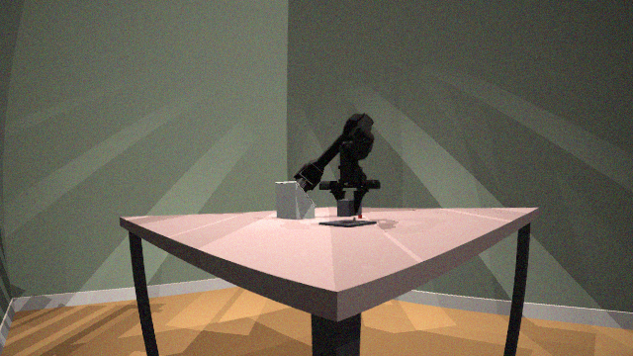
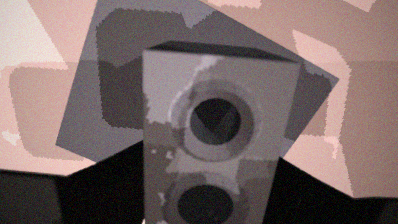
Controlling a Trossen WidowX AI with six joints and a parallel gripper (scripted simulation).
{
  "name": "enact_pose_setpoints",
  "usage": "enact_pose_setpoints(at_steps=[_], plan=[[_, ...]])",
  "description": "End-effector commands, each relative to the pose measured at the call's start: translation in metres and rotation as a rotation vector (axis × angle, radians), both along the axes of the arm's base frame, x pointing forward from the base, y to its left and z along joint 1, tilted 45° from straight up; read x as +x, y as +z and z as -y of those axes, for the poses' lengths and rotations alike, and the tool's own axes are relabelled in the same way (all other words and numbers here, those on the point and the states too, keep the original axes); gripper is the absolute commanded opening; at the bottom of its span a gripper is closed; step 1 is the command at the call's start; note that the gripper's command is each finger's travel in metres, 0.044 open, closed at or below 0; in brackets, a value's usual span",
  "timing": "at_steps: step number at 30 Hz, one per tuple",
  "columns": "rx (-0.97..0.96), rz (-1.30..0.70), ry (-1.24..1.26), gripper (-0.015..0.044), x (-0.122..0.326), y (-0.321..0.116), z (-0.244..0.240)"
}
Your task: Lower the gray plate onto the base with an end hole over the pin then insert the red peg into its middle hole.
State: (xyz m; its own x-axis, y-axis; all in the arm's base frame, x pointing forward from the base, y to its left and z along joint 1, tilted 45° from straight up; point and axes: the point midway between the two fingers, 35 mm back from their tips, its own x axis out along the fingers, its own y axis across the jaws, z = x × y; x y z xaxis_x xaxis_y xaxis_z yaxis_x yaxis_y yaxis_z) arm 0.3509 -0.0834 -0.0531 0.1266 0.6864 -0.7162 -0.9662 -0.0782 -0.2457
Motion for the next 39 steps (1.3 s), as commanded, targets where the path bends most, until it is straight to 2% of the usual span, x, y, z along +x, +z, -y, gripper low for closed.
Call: enact_pose_setpoints(at_steps=[1, 14, 31, 35, 39], plan=[[0.005, -0.001, -0.004, 0.0000, 0.001, -0.004, -0.004], [0.001, -0.001, 0.003, 0.0000, 0.001, -0.008, -0.009], [0.001, -0.001, 0.003, 0.0440, 0.001, -0.008, -0.009], [0.001, -0.001, 0.002, 0.0440, 0.001, -0.006, -0.007], [-0.004, -0.002, -0.002, 0.0440, -0.001, 0.032, 0.034]])
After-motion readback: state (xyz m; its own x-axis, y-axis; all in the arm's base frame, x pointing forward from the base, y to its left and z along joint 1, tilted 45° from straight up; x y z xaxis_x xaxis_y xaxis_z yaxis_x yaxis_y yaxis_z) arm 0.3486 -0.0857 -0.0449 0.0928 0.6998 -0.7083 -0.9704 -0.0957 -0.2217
